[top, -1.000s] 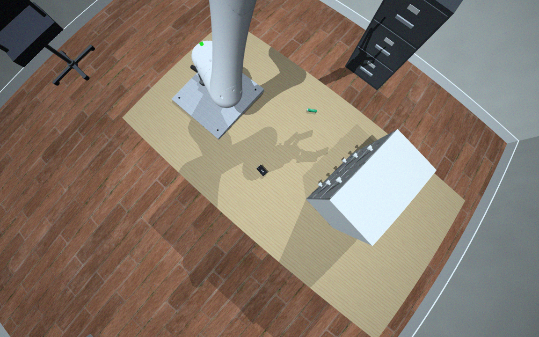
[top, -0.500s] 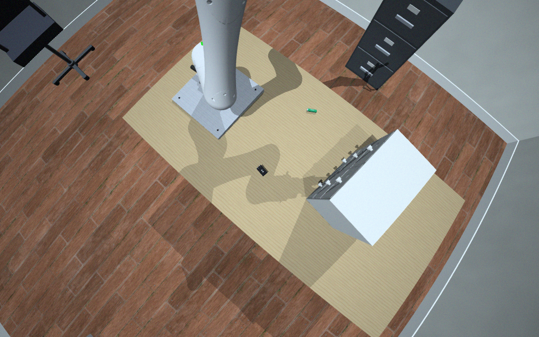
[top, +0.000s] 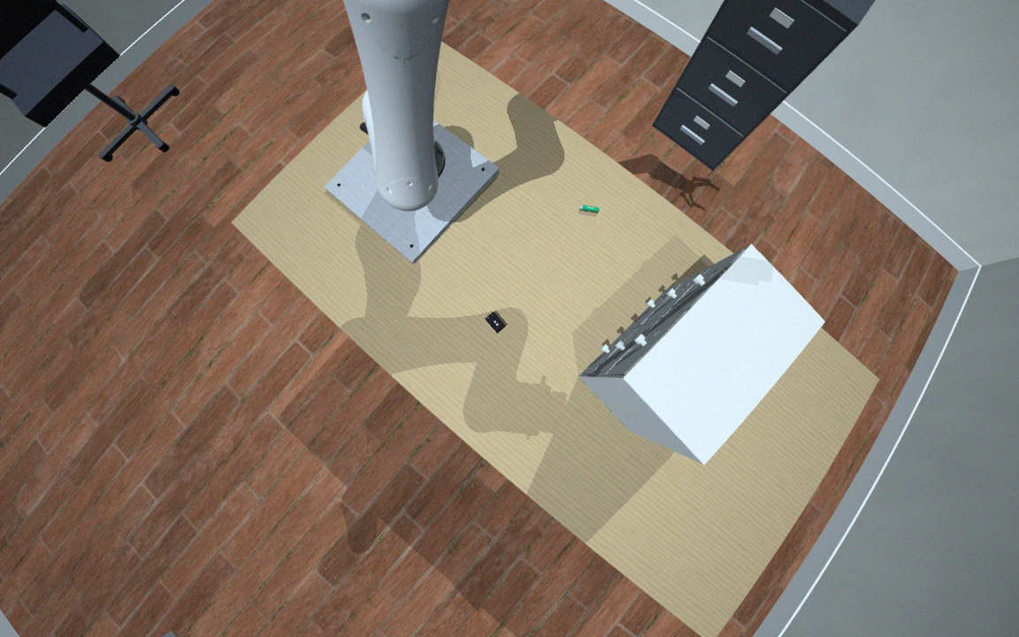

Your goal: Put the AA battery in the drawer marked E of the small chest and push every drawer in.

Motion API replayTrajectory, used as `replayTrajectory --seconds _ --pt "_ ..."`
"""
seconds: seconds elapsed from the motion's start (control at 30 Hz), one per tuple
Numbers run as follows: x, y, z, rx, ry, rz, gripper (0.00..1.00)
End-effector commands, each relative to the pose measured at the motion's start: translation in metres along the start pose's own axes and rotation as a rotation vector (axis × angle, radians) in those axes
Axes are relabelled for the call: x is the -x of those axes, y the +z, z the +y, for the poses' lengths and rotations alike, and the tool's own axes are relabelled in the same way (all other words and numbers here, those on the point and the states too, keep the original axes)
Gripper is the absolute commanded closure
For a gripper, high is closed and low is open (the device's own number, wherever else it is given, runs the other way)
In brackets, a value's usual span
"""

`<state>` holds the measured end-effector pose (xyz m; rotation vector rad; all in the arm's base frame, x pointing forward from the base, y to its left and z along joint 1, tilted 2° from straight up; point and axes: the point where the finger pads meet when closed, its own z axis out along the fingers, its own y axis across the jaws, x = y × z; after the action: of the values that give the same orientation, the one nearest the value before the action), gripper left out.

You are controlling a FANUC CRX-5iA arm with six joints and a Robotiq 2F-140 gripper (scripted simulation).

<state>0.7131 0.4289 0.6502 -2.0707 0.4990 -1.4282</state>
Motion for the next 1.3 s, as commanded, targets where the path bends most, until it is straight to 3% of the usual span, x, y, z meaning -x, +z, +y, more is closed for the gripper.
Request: replayTrajectory --seconds 0.0,0.03,0.07,0.13,0.2,0.23,0.3,0.33,0.37,0.43,0.5,0.53,0.63,0.67,0.73,0.77,0.83,0.87,0.93,0.97,1.07,1.1,1.13,1.17,1.2,1.23,1.27 --pt "-0.032 0.007 0.049 0.066 0.043 0.003 0.00" --pt "-0.032 0.007 0.049 0.066 0.043 0.003 0.00" --pt "-0.041 0.006 0.089 0.204 0.132 0.008 0.00" --pt "-0.053 0.008 0.114 0.204 0.132 0.008 0.00" --pt "-0.057 0.009 0.122 0.204 0.132 0.008 0.00" --pt "-0.066 0.004 0.167 0.339 0.221 0.006 0.00" --pt "-0.075 0.002 0.193 0.339 0.221 0.006 0.00" --pt "-0.075 0.002 0.193 0.339 0.221 0.006 0.00" --pt "-0.078 -0.007 0.228 0.468 0.309 -0.002 0.00" --pt "-0.086 -0.013 0.258 0.468 0.309 -0.002 0.00" --pt "-0.086 -0.013 0.258 0.468 0.309 -0.002 0.00" --pt "-0.088 -0.029 0.306 0.590 0.395 -0.016 0.00" --pt "-0.090 -0.033 0.318 0.590 0.395 -0.016 0.00" --pt "-0.089 -0.054 0.361 0.704 0.476 -0.036 0.00" --pt "-0.090 -0.058 0.370 0.704 0.476 -0.036 0.00" --pt "-0.085 -0.078 0.400 0.808 0.552 -0.062 0.00" --pt "-0.085 -0.085 0.413 0.808 0.552 -0.062 0.00" --pt "-0.078 -0.106 0.439 0.903 0.622 -0.091 0.00" --pt "-0.077 -0.114 0.448 0.903 0.622 -0.091 0.00" --pt "-0.069 -0.139 0.473 0.986 0.686 -0.123 0.00" --pt "-0.069 -0.142 0.476 0.986 0.686 -0.123 0.00" --pt "-0.059 -0.168 0.497 1.060 0.743 -0.157 0.00" --pt "-0.059 -0.168 0.497 1.060 0.743 -0.157 0.00" --pt "-0.050 -0.193 0.513 1.123 0.792 -0.191 0.00" --pt "-0.050 -0.193 0.513 1.123 0.792 -0.191 0.00" --pt "-0.042 -0.215 0.524 1.176 0.834 -0.223 0.00" --pt "-0.042 -0.215 0.524 1.176 0.834 -0.223 0.00"
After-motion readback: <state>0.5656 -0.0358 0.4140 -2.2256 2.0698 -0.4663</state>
